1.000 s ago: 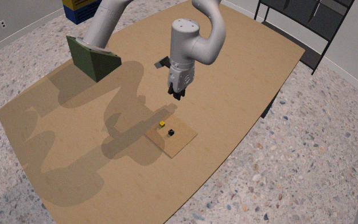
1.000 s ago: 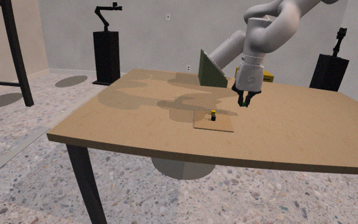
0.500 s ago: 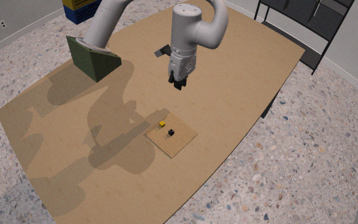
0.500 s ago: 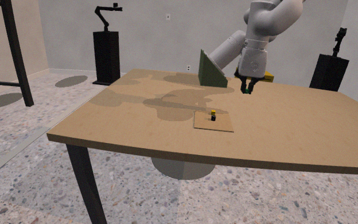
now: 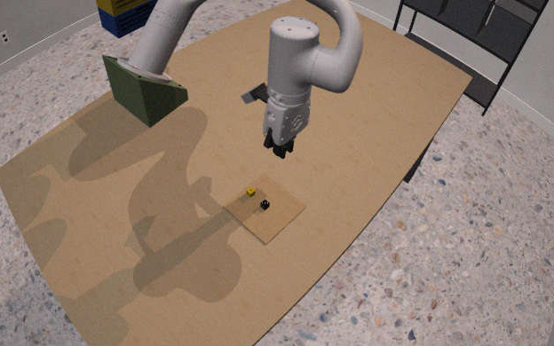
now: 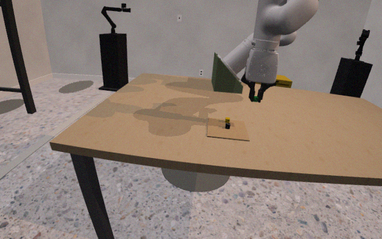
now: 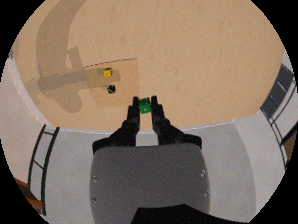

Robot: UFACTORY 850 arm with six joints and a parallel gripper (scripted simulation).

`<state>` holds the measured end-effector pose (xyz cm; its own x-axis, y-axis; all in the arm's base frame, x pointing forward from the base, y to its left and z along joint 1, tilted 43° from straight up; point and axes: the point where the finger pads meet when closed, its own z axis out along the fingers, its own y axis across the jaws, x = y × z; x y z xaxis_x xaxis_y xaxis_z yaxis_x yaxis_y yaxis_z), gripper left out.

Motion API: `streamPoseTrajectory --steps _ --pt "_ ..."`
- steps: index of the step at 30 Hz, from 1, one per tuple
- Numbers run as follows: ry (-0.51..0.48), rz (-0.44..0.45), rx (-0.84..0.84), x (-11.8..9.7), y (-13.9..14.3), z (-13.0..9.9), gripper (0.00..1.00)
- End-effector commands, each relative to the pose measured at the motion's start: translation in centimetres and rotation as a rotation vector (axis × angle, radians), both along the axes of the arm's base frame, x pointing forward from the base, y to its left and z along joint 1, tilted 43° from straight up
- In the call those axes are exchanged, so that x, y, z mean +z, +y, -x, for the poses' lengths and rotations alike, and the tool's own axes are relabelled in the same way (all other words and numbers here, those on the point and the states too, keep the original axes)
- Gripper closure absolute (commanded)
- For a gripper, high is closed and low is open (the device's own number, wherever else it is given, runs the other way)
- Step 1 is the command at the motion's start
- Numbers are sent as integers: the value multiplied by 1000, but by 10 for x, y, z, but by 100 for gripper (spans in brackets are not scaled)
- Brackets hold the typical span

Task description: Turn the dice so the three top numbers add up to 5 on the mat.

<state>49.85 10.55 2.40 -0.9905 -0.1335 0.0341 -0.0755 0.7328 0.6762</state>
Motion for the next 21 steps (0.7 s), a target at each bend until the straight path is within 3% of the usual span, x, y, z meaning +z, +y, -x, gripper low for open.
streamPoseTrajectory --steps 1,2,4,5,9,21 --pt "18 -2 -7 -20 -16 -35 89" --pt "26 1 -15 -33 -27 -52 89" --pt "26 1 -15 -33 -27 -52 89" --pt "33 4 -22 -44 -38 -65 89" --pt "42 8 -30 -59 -51 -81 89" --pt "44 10 -32 -62 -54 -84 89"
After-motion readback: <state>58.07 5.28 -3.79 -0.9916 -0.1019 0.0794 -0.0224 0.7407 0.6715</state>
